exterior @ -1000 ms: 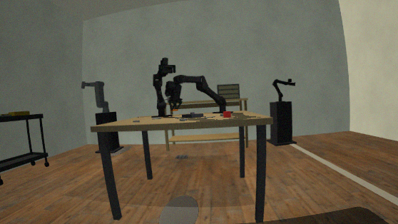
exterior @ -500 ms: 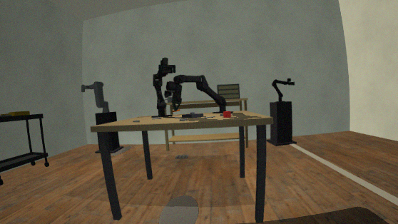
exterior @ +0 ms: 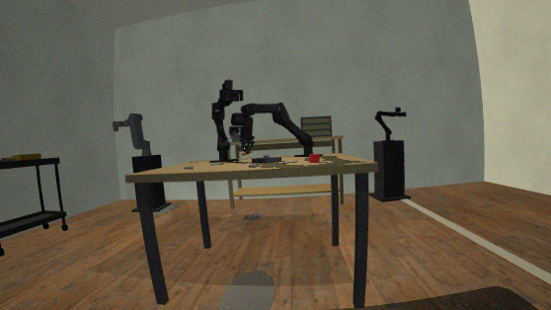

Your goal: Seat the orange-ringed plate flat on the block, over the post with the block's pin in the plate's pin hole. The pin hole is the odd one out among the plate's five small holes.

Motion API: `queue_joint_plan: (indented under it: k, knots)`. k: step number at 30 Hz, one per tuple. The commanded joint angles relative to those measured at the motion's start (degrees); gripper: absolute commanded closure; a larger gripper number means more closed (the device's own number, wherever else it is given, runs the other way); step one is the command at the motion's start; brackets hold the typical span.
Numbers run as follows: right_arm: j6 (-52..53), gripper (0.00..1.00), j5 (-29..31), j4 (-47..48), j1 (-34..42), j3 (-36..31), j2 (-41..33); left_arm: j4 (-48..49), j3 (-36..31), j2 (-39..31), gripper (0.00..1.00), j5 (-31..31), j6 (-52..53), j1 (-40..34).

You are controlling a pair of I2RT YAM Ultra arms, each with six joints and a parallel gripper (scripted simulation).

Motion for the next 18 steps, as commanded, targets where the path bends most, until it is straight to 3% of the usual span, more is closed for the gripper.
queue_joint_plan:
  k: [1,18]
  knots:
    - [0.1,0.0,0.4,-0.2,0.4,-0.7,0.0,0.8,-1.3,-2.4,1.0,-1.1,-6.9,-0.7]
    - [0.1,0.0,0.4,-0.2,0.4,-0.7,0.0,2.6,-8.4,-6.4,1.0,-6.2,-36.0,-0.6]
